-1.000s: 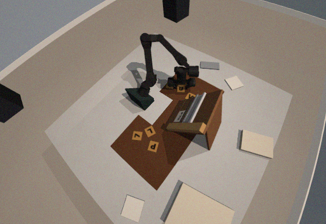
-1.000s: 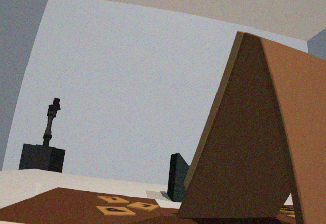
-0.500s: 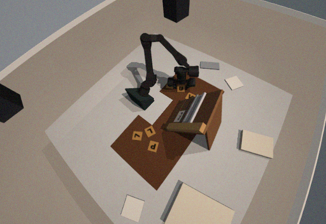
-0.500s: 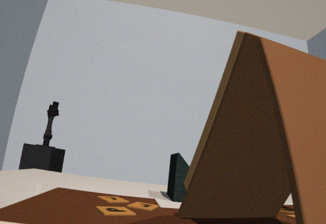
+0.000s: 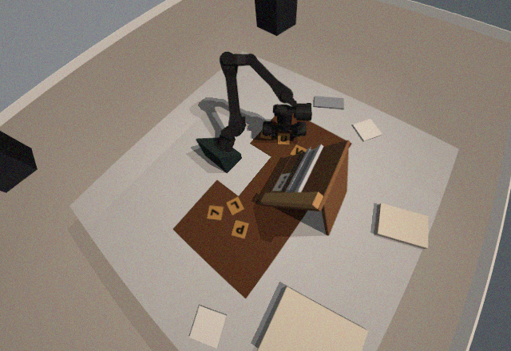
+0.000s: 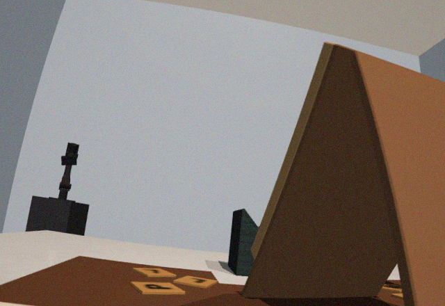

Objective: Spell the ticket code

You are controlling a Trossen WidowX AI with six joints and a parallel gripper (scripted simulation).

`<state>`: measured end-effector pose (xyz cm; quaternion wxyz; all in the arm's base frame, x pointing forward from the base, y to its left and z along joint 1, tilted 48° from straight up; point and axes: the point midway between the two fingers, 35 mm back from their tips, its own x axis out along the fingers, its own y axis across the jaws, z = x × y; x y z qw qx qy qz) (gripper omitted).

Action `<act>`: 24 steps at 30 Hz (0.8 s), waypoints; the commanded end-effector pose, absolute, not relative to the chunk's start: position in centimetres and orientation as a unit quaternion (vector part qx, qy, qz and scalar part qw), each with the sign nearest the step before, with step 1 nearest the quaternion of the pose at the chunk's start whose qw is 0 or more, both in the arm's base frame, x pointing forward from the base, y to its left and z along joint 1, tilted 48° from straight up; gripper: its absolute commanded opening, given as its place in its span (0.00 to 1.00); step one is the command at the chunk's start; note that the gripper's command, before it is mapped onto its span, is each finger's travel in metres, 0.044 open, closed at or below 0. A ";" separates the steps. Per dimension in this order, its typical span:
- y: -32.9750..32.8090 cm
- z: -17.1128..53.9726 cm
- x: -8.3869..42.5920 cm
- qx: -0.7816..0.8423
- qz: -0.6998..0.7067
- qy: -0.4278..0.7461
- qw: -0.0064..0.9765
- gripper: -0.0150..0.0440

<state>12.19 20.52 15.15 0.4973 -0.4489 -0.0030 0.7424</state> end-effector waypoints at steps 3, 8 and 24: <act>20.5 15.0 12.2 -0.449 0.742 0.000 0.498 0.71; 20.5 15.0 12.2 -0.449 0.742 0.000 0.498 0.65; 19.7 15.5 12.2 -0.449 0.742 0.000 0.497 0.25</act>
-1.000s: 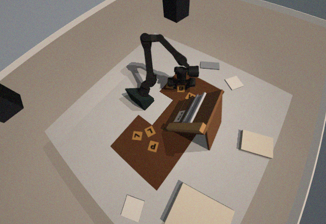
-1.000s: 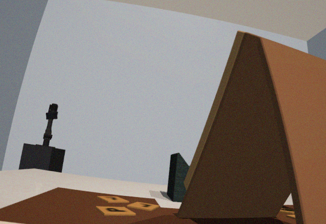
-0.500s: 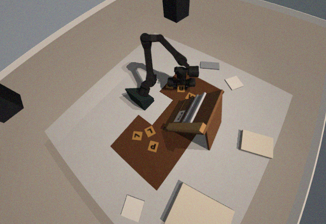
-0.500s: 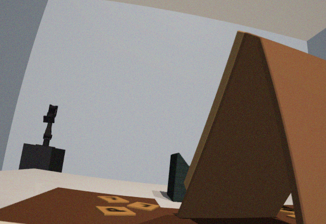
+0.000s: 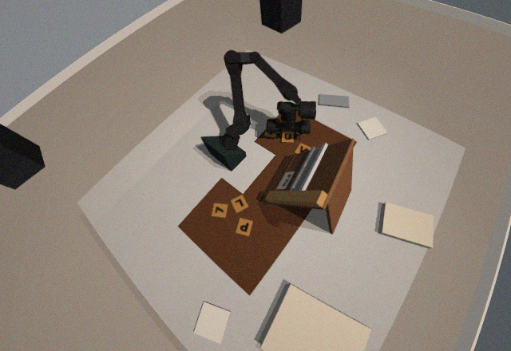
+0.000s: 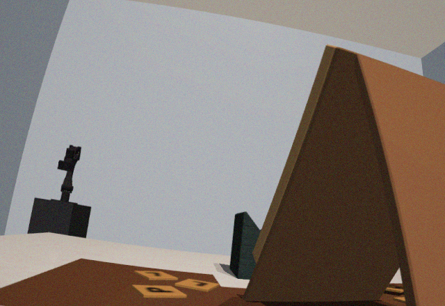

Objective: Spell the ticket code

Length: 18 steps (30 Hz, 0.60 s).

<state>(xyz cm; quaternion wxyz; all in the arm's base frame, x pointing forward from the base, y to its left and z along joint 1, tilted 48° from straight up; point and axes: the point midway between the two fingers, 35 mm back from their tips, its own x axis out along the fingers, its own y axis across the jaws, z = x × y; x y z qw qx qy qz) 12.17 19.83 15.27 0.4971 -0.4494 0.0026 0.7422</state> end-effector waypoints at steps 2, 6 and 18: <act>19.6 15.5 12.2 -0.449 0.742 0.000 0.497 0.25; 19.4 15.6 12.2 -0.449 0.742 0.000 0.497 0.25; 18.8 15.8 12.2 -0.450 0.742 0.001 0.497 0.25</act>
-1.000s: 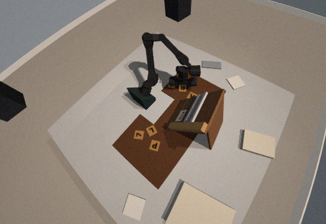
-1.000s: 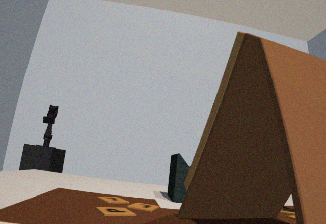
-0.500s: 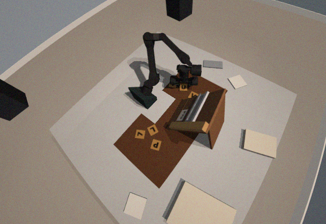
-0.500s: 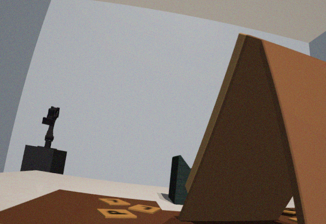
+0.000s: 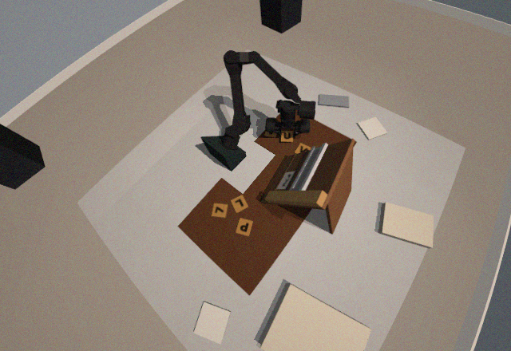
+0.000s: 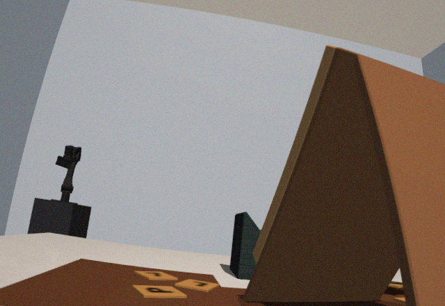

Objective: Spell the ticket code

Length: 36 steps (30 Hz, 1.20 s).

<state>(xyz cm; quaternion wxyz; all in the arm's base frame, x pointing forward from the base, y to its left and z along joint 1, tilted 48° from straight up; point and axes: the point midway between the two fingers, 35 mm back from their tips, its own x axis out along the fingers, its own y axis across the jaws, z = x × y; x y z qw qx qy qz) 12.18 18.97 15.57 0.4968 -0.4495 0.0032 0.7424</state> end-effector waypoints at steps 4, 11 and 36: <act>18.7 15.9 12.2 -0.450 0.742 0.001 0.497 0.25; 18.4 16.0 12.2 -0.450 0.742 0.001 0.497 0.25; 17.7 16.3 12.8 -0.437 0.732 0.028 0.522 0.25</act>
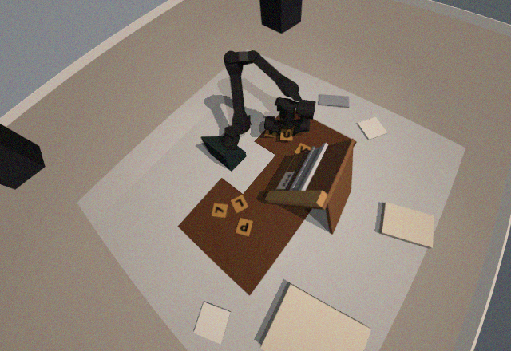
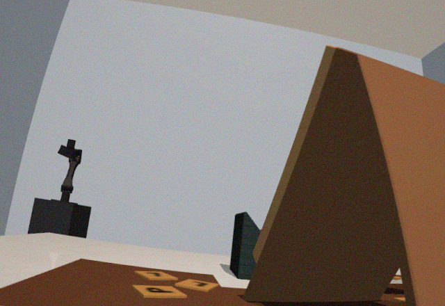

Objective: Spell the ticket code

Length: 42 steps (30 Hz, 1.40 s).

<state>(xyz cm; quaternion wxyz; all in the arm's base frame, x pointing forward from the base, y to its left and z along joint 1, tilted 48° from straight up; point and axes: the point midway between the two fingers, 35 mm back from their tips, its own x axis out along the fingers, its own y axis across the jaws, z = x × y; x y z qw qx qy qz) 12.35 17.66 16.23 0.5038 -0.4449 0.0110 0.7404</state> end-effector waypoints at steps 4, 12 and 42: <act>17.6 16.7 13.9 -0.415 0.711 0.064 0.563 0.25; 17.3 17.6 16.0 -0.360 0.662 0.131 0.644 0.25; 15.4 22.5 22.9 -0.030 0.445 0.274 0.852 0.25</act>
